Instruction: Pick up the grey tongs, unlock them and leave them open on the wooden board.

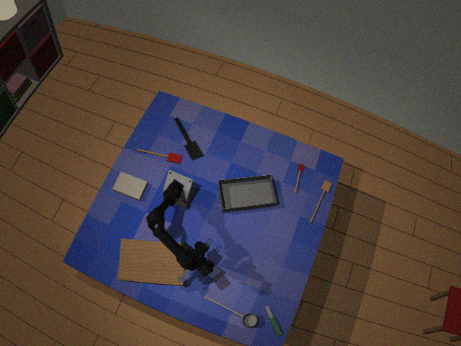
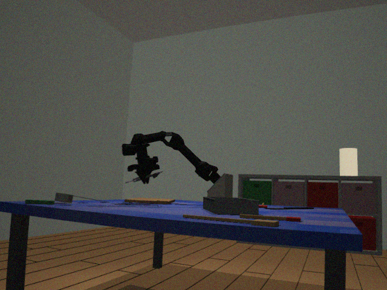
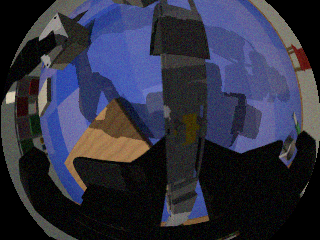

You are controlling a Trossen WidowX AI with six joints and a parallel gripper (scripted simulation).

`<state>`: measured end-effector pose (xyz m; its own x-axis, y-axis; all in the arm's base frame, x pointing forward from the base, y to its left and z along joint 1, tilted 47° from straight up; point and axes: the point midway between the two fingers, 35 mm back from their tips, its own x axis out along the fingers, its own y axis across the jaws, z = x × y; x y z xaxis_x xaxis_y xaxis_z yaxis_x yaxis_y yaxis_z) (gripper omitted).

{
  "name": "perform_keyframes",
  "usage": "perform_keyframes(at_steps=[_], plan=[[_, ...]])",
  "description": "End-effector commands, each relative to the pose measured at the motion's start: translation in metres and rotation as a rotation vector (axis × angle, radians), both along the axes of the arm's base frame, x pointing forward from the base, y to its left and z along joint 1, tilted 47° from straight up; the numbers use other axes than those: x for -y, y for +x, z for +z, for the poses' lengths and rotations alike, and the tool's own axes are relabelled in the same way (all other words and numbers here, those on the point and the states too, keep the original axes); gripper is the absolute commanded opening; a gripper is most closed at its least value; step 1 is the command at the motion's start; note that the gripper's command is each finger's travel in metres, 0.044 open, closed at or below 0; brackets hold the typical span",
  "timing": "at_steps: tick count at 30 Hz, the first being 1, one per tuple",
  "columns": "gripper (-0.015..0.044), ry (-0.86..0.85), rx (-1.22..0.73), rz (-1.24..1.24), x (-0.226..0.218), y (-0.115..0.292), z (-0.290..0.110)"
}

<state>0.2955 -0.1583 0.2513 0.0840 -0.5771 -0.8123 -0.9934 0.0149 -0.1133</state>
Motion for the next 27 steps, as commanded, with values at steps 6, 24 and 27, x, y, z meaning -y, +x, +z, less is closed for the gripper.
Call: perform_keyframes(at_steps=[6, 24, 27], plan=[[-0.0150, 0.064, 0.269, -0.370, 0.026, -0.028, 0.014], [-0.0150, 0.167, 0.796, -1.077, 0.063, -0.087, 0.041], [-0.0150, 0.182, 0.889, -1.191, 0.067, -0.097, 0.047]])
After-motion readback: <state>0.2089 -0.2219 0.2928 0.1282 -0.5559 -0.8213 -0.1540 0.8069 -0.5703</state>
